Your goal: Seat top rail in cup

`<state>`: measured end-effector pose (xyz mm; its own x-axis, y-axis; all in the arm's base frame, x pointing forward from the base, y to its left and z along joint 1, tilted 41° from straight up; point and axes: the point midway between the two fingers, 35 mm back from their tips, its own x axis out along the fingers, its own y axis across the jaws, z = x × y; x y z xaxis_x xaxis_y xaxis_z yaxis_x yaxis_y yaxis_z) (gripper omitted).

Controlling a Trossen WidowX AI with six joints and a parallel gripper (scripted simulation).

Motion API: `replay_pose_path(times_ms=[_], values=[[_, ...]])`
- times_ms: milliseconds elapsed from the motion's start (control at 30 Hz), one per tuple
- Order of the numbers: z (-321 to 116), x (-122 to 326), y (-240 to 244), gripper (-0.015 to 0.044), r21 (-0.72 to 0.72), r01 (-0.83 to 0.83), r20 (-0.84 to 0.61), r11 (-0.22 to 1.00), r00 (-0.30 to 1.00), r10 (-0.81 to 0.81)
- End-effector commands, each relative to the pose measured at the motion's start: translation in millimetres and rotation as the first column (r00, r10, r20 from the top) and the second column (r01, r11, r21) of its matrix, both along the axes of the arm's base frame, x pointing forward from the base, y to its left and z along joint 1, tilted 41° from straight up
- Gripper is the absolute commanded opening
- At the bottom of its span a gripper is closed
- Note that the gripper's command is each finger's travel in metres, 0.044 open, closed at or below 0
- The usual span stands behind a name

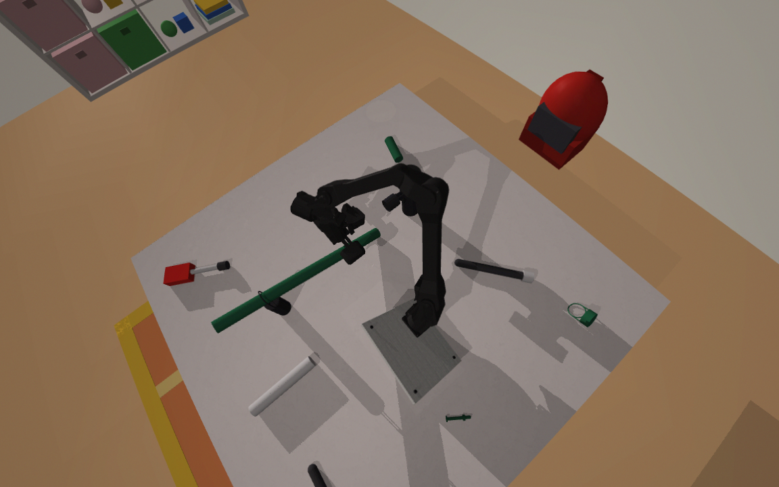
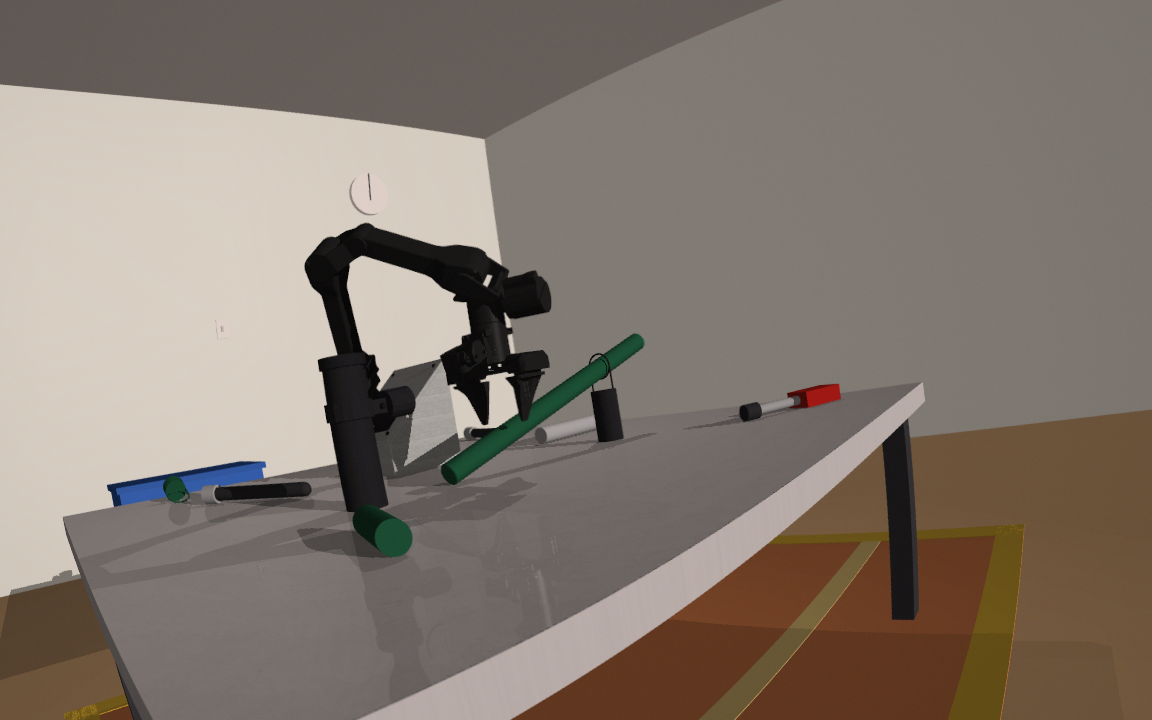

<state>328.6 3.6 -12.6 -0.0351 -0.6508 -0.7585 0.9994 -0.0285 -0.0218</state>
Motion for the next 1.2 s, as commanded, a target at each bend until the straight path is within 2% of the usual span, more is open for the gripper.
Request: replay_pose_path(times_ms=[0,833,1167], values=[[-6,-1,-5,0.044,-0.004,-0.002,-0.006,1.0,1.0,0.002],[-34,-4,-31,0.044,-0.008,-0.002,-0.006,1.0,1.0,0.002],[-34,-4,-31,0.0177,-0.007,-0.002,-0.006,1.0,1.0,0.002]])
